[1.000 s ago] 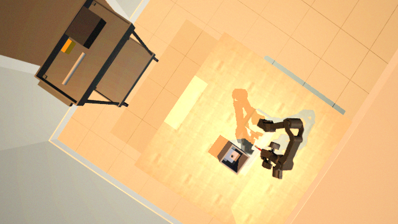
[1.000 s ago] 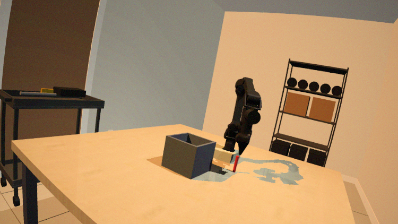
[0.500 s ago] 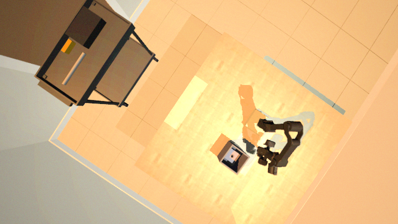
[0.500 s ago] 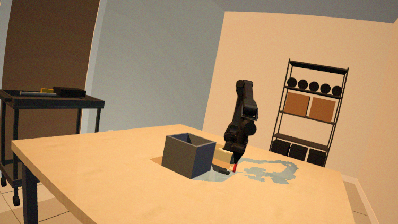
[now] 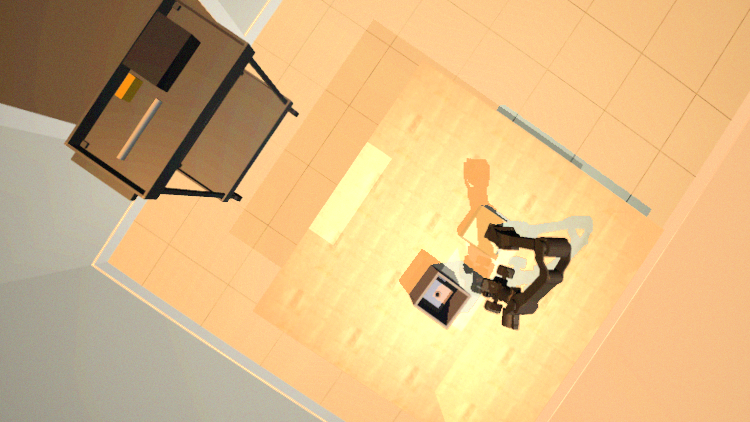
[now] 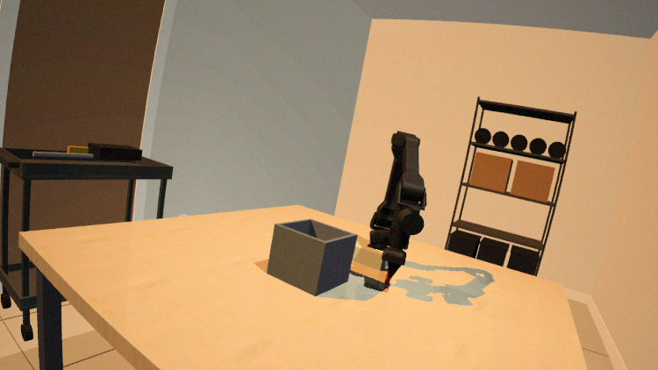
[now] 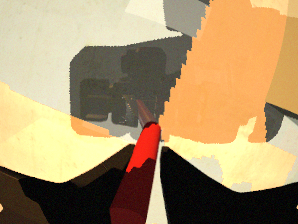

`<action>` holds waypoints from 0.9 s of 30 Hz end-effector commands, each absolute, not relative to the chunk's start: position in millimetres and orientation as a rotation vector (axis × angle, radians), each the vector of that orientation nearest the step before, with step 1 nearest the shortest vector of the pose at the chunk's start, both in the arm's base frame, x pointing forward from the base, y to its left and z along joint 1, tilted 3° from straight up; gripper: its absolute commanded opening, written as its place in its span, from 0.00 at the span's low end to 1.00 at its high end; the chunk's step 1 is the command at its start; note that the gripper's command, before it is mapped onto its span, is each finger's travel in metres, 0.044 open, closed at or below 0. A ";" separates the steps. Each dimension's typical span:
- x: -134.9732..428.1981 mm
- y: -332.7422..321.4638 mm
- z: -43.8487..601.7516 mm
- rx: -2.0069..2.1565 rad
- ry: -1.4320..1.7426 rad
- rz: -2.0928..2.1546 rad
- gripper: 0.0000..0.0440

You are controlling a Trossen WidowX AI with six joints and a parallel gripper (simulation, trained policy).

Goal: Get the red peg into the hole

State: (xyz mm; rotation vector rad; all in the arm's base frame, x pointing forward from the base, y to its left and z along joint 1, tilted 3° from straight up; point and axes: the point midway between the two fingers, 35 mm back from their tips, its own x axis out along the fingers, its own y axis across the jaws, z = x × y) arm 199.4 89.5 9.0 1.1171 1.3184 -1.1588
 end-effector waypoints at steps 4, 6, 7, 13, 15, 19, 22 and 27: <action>209.4 91.8 12.8 1.146 1.305 -1.117 0.04; 213.3 92.5 17.4 1.165 1.293 -1.103 0.03; 214.9 92.8 19.9 1.174 1.287 -1.097 0.02; 225.4 94.2 38.2 1.228 1.257 -1.052 0.00; 229.5 94.4 45.7 1.244 1.246 -1.031 0.00; 237.7 93.2 62.0 1.267 1.221 -0.990 0.00; 243.8 90.8 75.1 1.278 1.201 -0.962 0.00; 253.4 83.1 96.8 1.280 1.164 -0.924 0.00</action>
